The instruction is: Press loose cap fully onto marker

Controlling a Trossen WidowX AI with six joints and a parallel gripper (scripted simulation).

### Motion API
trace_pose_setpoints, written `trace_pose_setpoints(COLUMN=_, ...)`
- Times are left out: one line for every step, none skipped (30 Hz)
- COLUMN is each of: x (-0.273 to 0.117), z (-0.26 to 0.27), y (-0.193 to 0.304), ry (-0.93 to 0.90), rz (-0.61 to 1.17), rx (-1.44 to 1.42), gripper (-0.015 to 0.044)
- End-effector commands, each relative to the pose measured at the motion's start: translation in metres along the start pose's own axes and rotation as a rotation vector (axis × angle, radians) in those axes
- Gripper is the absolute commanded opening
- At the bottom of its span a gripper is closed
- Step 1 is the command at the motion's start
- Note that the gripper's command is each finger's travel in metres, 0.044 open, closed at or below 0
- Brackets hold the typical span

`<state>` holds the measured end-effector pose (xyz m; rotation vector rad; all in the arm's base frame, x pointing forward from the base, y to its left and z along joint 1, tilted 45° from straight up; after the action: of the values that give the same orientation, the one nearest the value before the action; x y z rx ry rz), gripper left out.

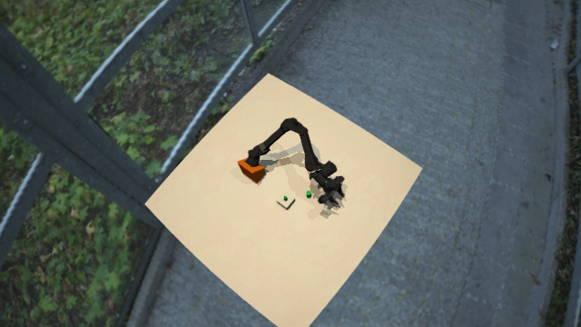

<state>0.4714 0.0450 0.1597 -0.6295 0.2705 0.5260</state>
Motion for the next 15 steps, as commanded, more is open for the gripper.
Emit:
trace_pose_setpoints(x=-0.021, z=-0.05, y=0.015, ry=0.266, rz=0.427, rx=0.138, gripper=0.0245)
trace_pose_setpoints(x=-0.025, z=-0.053, y=0.017, ry=0.285, rz=0.466, rx=0.159, gripper=0.0245)
trace_pose_setpoints(x=-0.029, z=-0.055, y=0.019, ry=0.302, rz=0.504, rx=0.179, gripper=0.0245)
trace_pose_setpoints(x=-0.033, z=-0.058, y=0.018, ry=0.31, rz=0.546, rx=0.2, gripper=0.0245)
trace_pose_setpoints(x=-0.037, z=-0.059, y=0.018, ry=0.317, rz=0.577, rx=0.218, gripper=0.0245)
trace_pose_setpoints(x=-0.041, z=-0.06, y=0.017, ry=0.319, rz=0.608, rx=0.234, gripper=0.0245)
trace_pose_setpoints(x=-0.045, z=-0.061, y=0.019, ry=0.331, rz=0.639, rx=0.257, gripper=0.0245)
trace_pose_setpoints(x=-0.049, z=-0.062, y=0.02, ry=0.342, rz=0.67, rx=0.28, gripper=0.0245)
trace_pose_setpoints(x=-0.054, z=-0.063, y=0.021, ry=0.352, rz=0.701, rx=0.304, gripper=0.0245)
trace_pose_setpoints(x=-0.058, z=-0.063, y=0.023, ry=0.362, rz=0.731, rx=0.328, gripper=0.0245)
trace_pose_setpoints(x=-0.063, z=-0.063, y=0.024, ry=0.371, rz=0.761, rx=0.353, gripper=0.0245)
trace_pose_setpoints(x=-0.067, z=-0.063, y=0.024, ry=0.38, rz=0.79, rx=0.379, gripper=0.0245)
trace_pose_setpoints(x=-0.072, z=-0.063, y=0.025, ry=0.388, rz=0.819, rx=0.406, gripper=0.0245)
trace_pose_setpoints(x=-0.077, z=-0.062, y=0.026, ry=0.395, rz=0.847, rx=0.433, gripper=0.0245)
trace_pose_setpoints(x=-0.081, z=-0.062, y=0.028, ry=0.407, rz=0.87, rx=0.456, gripper=0.0245)
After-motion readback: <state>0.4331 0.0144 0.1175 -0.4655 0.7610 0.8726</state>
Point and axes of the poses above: the point midway between the two fingers, 35 mm back from their tips, its own x axis out along the fingers, its own z axis across the jaws, y = z × x, the point moved 7 cm from there along -x, back along the fingers, and after that the axes turned 15 degrees about x, right-handed, at the moved point
